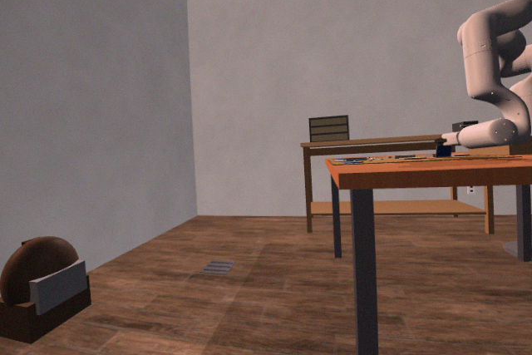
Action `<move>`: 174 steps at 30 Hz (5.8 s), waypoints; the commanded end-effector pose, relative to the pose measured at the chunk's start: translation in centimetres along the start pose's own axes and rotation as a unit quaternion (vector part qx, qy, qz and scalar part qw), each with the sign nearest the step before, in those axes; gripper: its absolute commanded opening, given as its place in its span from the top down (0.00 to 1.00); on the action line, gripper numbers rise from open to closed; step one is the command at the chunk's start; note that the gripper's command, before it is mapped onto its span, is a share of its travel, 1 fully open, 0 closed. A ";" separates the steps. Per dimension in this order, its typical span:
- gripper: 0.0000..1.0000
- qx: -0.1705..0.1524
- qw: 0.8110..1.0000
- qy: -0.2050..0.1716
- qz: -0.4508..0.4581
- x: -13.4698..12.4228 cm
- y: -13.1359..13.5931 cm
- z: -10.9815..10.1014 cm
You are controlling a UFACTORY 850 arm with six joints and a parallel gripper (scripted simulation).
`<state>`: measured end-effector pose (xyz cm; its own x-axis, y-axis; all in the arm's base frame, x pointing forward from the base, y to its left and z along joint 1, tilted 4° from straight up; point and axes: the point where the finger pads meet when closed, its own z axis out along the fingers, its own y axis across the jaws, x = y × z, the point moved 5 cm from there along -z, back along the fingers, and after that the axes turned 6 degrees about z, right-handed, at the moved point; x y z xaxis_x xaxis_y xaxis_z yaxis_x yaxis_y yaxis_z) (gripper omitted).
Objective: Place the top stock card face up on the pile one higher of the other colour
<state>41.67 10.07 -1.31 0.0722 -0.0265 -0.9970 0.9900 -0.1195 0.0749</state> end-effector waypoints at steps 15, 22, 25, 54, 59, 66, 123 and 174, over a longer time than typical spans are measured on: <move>0.27 0.000 1.000 0.000 0.001 0.2 0.0 -0.4; 0.27 0.000 1.000 0.000 0.001 0.2 0.0 -0.5; 0.27 0.000 1.000 0.000 0.001 0.2 0.0 -0.5; 0.00 0.000 1.000 0.000 0.001 0.2 0.0 -0.5; 0.00 0.000 1.000 0.000 0.001 0.2 0.0 -0.5; 0.00 0.000 1.000 0.000 0.001 0.2 0.0 -0.5; 0.00 0.000 1.000 0.000 0.001 -0.7 0.1 -0.5; 0.00 0.010 0.996 0.090 0.000 -9.7 1.1 -0.8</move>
<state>42.04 11.01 7.89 0.0827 0.0659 -0.9944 0.9888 -0.1299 0.0736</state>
